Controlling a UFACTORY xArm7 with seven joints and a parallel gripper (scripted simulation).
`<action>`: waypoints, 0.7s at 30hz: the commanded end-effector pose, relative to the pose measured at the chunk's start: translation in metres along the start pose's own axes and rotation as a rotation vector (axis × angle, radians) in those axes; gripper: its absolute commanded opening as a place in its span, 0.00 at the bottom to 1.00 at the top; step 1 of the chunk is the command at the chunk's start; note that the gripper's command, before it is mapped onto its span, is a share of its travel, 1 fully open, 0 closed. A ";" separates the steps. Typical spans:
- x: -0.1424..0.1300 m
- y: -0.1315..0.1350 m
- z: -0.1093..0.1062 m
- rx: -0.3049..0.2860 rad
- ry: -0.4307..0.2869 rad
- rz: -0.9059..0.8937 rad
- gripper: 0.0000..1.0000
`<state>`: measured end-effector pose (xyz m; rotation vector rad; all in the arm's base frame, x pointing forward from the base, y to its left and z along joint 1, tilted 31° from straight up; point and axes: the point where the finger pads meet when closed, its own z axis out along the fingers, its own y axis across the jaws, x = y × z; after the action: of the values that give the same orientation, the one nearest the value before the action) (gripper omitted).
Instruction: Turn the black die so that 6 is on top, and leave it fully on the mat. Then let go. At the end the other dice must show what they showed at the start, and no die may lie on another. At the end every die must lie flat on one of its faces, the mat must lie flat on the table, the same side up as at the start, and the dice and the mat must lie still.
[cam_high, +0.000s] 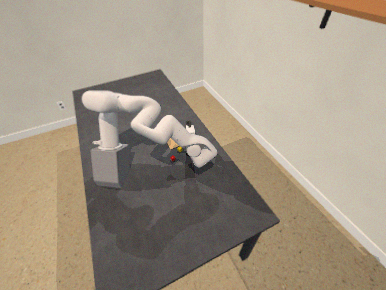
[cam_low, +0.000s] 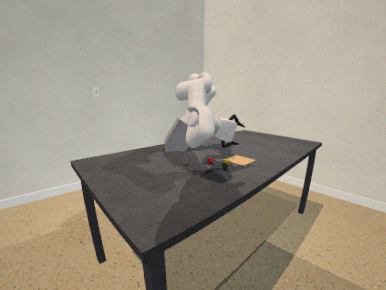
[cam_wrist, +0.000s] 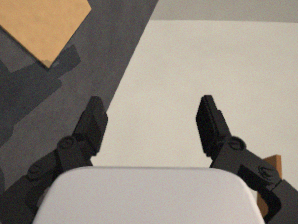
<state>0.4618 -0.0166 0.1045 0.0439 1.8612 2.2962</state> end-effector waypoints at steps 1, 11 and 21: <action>-0.001 0.001 -0.001 0.001 -0.001 -0.003 1.00; -0.001 0.001 -0.001 0.001 -0.001 -0.003 1.00; -0.001 0.000 0.005 0.082 0.020 -0.058 1.00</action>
<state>0.4616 -0.0158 0.1039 0.0381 1.8702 2.2864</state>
